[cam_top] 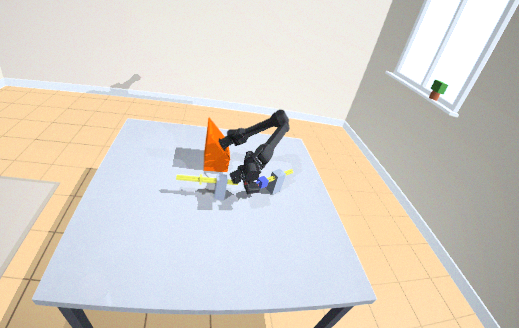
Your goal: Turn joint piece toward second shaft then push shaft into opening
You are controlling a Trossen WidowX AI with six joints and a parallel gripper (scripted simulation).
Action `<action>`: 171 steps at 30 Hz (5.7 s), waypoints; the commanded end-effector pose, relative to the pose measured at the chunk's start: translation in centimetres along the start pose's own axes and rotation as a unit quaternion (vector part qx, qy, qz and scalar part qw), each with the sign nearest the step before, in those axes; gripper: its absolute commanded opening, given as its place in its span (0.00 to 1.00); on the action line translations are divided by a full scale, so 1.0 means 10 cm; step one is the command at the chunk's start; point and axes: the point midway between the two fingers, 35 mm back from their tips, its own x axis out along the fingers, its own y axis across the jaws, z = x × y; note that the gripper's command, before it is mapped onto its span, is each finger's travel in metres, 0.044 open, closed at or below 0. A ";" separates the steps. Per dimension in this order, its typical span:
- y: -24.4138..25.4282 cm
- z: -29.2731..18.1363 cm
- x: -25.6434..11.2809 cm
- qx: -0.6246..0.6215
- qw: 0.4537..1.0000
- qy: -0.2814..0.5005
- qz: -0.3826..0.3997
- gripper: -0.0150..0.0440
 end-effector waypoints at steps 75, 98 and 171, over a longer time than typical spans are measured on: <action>0.00 0.00 0.00 0.000 1.000 0.000 0.000 0.46; -0.08 -0.01 -0.05 0.087 0.995 -0.051 0.003 0.25; -0.08 -0.02 -0.32 0.084 0.996 0.001 0.010 1.00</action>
